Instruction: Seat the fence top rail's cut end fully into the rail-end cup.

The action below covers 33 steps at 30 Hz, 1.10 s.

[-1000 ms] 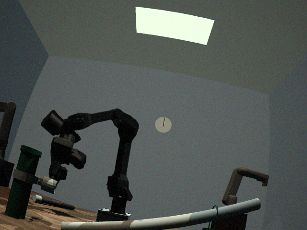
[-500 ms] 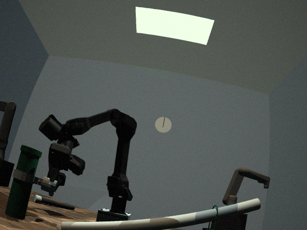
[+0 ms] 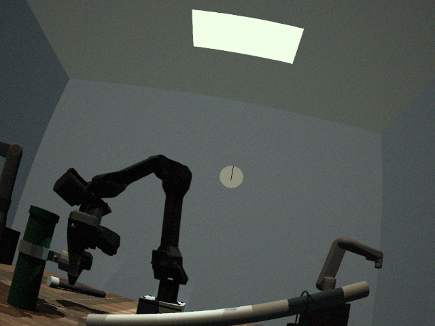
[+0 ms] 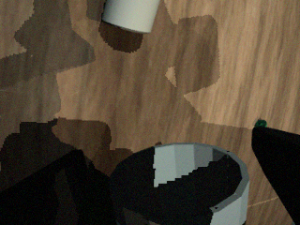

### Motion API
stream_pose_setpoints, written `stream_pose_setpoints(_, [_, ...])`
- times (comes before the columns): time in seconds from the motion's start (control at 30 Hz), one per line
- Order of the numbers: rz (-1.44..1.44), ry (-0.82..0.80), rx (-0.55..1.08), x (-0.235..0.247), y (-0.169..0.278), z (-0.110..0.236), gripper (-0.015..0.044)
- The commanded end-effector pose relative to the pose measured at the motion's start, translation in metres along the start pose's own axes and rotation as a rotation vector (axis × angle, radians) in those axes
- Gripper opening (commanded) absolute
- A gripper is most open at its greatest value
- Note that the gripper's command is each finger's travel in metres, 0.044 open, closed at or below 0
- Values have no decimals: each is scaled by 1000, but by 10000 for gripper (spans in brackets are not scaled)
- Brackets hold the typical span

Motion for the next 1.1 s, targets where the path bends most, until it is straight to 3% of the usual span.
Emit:
stream_pose_setpoints(0.0, [-4,-5,-1,1,0,-1,282])
stream_pose_setpoints(0.23, [-4,-5,-1,1,0,-1,99])
stream_pose_setpoints(0.3, [-4,-5,-1,1,0,-1,85])
stream_pose_setpoints(0.4, [-19,-6,8,-1,-1,-2,7])
stream_pose_setpoints(1.07, [-153,-13,84,-14,-6,-10,0])
Point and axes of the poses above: the point midway between the two fingers, 35 mm back from their tips, its own z axis back along the fingers, its own x axis across the jaws, y = z × x, the point moved 10 cm from there along z, back along the fingers, and after that the axes turned 6 degrees about z, right-handed, at the moved point
